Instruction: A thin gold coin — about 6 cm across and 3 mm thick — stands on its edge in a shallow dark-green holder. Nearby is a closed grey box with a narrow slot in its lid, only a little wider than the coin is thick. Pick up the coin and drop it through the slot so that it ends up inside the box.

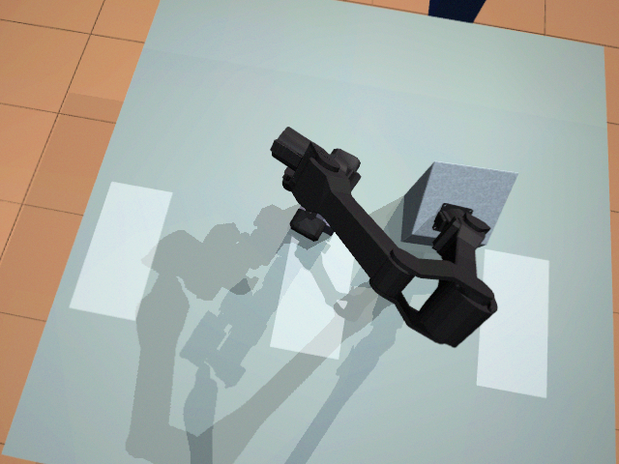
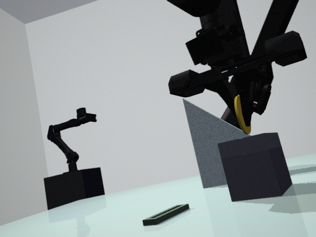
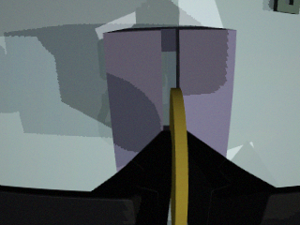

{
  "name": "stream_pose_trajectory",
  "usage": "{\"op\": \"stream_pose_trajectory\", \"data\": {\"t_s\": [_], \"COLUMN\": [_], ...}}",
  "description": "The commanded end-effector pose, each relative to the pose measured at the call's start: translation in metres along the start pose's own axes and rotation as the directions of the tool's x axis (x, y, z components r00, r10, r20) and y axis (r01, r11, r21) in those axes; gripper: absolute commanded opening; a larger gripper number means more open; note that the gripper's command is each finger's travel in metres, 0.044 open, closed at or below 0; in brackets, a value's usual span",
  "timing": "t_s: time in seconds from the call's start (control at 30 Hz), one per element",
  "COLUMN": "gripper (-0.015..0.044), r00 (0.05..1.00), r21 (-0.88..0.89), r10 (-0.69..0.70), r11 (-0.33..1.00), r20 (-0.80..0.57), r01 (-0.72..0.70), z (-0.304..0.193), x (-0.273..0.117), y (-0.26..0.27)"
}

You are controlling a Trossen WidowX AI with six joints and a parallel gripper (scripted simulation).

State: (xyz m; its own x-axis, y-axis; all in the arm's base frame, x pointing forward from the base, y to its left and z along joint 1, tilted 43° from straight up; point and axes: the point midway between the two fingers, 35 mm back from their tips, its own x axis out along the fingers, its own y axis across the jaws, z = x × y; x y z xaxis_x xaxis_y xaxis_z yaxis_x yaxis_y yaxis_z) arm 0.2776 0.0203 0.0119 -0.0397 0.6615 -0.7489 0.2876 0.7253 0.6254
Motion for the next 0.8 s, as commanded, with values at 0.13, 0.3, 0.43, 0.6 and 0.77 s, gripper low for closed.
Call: {"op": "stream_pose_trajectory", "data": {"t_s": [0.13, 0.3, 0.43, 0.6, 0.77], "gripper": [0.0, 0.0105, 0.0161, 0.0161, 0.0239], "r00": [1.0, 1.0, 1.0, 1.0, 1.0], "r21": [0.003, 0.0, 0.0, 0.0, 0.0], "r10": [0.005, 0.0, 0.0, 0.0, 0.0], "r11": [1.0, 1.0, 1.0, 1.0, 1.0], "r20": [-0.004, -0.001, -0.001, -0.001, -0.001], "r01": [-0.005, 0.0, 0.0, 0.0, 0.0], "z": [-0.0005, 0.0002, 0.0002, 0.0002, 0.0004], "x": [0.0043, 0.0024, 0.0024, 0.0024, -0.0042], "y": [0.0008, 0.0001, 0.0001, 0.0001, -0.0001]}}
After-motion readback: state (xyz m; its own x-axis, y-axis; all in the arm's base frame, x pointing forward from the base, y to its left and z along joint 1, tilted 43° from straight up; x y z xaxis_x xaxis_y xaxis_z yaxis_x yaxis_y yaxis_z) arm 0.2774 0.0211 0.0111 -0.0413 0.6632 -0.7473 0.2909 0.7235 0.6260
